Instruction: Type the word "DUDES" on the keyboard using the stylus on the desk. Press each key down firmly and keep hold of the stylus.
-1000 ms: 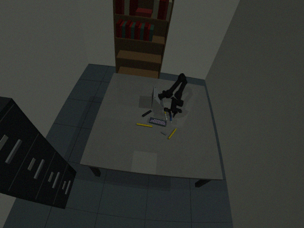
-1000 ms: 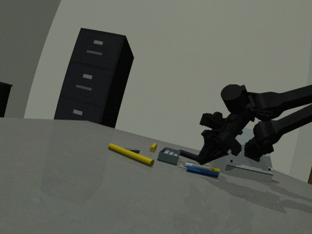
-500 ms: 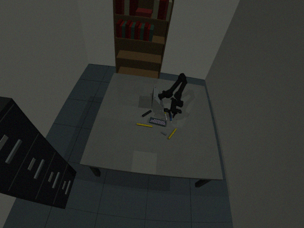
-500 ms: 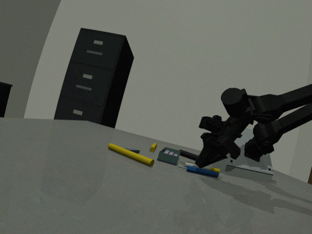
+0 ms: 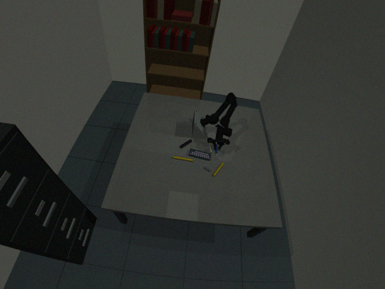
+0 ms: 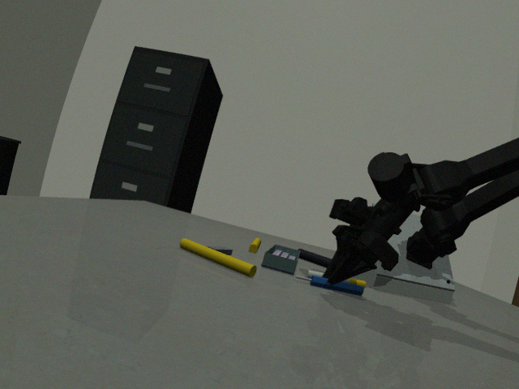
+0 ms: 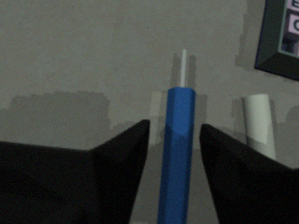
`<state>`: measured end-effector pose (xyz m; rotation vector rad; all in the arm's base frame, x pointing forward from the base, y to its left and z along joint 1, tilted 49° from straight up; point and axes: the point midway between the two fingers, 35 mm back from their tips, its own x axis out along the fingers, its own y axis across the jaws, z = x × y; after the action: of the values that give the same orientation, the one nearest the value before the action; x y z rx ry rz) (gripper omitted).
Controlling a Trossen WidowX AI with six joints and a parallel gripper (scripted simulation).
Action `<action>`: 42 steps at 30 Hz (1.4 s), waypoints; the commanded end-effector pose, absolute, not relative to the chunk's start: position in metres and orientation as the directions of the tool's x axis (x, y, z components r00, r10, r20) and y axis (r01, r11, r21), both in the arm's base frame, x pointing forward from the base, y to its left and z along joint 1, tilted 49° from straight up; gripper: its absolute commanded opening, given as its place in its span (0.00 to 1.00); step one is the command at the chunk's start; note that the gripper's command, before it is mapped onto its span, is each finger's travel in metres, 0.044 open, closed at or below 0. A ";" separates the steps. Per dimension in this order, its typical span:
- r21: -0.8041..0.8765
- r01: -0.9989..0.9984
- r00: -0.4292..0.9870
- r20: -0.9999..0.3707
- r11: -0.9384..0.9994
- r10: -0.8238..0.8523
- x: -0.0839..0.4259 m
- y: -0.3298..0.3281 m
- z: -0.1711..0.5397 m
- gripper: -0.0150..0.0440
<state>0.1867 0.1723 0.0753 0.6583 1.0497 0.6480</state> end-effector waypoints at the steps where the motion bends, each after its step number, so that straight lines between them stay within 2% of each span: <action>1: 0.751 -0.152 0.353 -0.566 0.642 0.745 0.185 0.173 0.071 0.51; 16: 0.751 -0.152 0.353 -0.566 0.642 0.745 0.184 0.175 0.068 0.51; 21: 0.752 -0.161 0.351 -0.562 0.640 0.749 0.185 0.176 0.070 0.29; 24: 0.752 -0.161 0.351 -0.562 0.640 0.749 0.185 0.176 0.070 0.25; 42: 0.746 -0.161 0.349 -0.570 0.647 0.744 0.192 0.154 0.088 0.25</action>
<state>0.1890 0.1596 0.0792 0.6540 1.0689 0.6328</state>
